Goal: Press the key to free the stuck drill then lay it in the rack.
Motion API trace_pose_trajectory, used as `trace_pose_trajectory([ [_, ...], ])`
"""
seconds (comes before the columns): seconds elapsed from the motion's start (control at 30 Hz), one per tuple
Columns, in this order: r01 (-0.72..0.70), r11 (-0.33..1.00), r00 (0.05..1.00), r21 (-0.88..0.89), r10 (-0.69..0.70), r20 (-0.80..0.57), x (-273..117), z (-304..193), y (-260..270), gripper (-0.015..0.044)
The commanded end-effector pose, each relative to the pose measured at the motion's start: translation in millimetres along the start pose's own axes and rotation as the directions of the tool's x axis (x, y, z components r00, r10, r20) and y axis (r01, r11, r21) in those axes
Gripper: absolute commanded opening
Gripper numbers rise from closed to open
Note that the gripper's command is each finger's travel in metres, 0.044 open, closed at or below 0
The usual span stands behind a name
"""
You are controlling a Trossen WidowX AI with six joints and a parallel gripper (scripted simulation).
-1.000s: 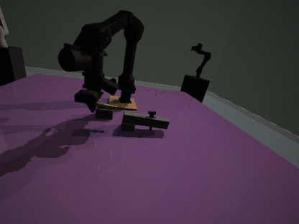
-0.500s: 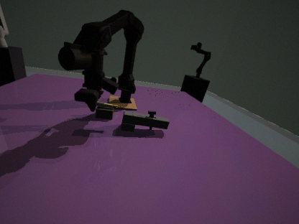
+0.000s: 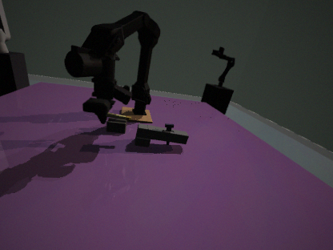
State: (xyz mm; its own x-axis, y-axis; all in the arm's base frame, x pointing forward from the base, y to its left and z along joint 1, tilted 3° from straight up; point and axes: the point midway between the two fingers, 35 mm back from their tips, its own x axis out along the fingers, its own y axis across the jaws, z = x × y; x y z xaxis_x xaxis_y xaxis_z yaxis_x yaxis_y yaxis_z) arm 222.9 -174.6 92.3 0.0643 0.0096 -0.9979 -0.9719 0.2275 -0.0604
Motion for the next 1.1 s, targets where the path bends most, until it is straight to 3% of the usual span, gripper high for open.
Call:
trace_pose_trajectory([
  [0.0, 0.007, 1.000, 1.000, -0.006, -0.007, 0.001, -2.7, 0.0, -2.0, 0.0000],
  [1.07, 0.007, 1.000, 1.000, -0.006, -0.007, 0.001, -7.7, 0.1, -4.2, 0.0000],
])
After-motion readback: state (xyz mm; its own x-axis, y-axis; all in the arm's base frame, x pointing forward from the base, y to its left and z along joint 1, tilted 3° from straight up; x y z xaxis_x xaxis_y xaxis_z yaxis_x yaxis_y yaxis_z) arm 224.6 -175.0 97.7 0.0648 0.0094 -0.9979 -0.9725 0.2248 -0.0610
